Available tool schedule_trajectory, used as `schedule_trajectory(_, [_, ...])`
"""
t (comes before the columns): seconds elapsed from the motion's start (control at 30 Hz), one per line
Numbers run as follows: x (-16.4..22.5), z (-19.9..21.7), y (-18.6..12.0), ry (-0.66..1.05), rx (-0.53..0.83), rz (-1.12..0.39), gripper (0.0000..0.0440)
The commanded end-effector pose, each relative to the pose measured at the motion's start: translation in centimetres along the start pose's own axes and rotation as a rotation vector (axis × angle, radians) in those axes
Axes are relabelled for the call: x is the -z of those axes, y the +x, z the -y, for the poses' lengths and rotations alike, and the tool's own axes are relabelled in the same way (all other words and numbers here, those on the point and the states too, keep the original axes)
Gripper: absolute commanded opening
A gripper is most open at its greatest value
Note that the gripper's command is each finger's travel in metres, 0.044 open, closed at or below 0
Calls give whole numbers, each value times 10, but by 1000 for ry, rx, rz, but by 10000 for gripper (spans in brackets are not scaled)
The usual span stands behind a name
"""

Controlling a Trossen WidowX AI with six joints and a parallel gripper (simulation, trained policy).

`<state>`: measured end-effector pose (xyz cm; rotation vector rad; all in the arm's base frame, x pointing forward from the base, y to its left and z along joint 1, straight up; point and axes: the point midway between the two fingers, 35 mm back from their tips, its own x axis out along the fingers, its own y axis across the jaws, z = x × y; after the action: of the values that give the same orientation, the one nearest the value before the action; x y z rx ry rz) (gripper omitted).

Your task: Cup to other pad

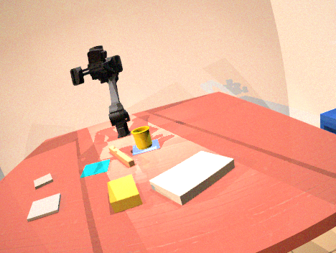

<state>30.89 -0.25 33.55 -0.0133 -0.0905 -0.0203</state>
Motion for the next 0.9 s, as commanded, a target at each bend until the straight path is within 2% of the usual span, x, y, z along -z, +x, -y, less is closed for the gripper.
schedule_trajectory(0.0, [-1, -1, 0, 2, -4, -2, 374])
schedule_trajectory(0.3, [-1, -7, -4, 37, -31, -54, 138])
schedule_trajectory(0.37, [0, -9, -5, 52, -37, -71, 108])
schedule_trajectory(0.53, [-1, -15, -5, 102, -58, -118, 109])
schedule_trajectory(0.87, [-4, -27, -4, 229, -89, -224, 154])
